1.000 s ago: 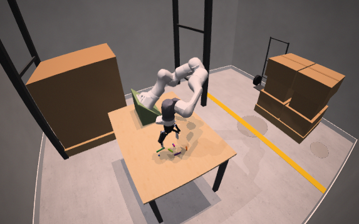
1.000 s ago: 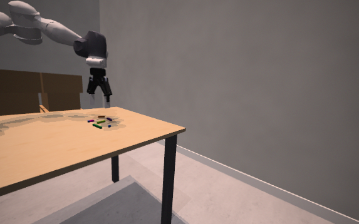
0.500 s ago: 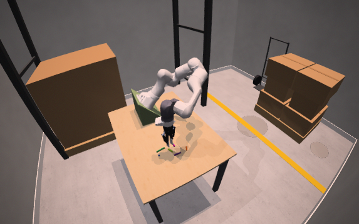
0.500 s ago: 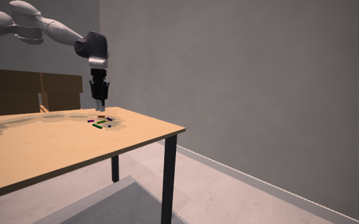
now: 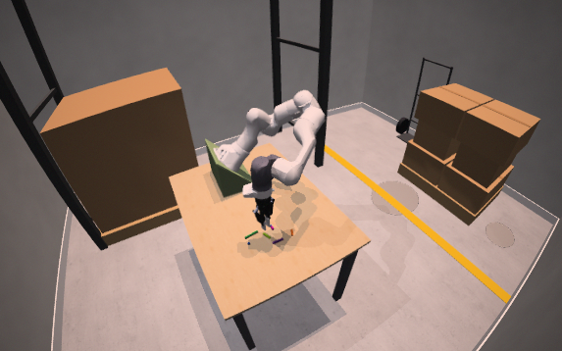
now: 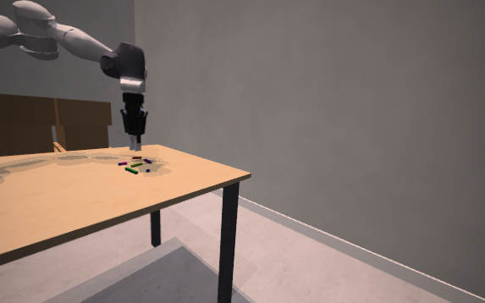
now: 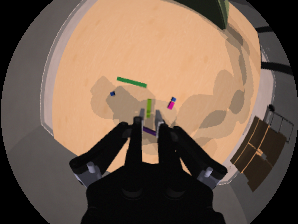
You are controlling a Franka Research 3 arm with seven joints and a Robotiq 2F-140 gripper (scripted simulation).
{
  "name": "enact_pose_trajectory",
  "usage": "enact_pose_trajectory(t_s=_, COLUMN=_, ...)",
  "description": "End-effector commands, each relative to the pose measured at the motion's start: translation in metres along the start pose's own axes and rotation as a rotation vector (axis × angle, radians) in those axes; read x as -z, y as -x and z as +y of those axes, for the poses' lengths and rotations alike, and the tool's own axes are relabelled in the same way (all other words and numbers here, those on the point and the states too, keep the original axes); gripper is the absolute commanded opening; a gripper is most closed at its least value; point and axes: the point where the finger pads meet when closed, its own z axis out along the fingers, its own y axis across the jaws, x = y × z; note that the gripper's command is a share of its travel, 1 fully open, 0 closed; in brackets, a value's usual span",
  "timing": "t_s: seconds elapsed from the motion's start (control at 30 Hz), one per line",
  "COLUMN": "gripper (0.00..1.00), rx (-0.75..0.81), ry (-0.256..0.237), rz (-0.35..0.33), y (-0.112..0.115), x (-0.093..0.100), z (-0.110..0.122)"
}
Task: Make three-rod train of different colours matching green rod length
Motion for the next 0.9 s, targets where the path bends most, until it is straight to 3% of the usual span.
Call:
enact_pose_trajectory(t_s=0.0, gripper=0.15, rx=0.014, ry=0.0, rz=-0.003, y=0.0013, x=0.0003, z=-0.0001)
enact_pose_trajectory(t_s=0.87, gripper=0.15, rx=0.014, ry=-0.001, rz=-0.003, y=0.0015, x=-0.009, z=-0.0003)
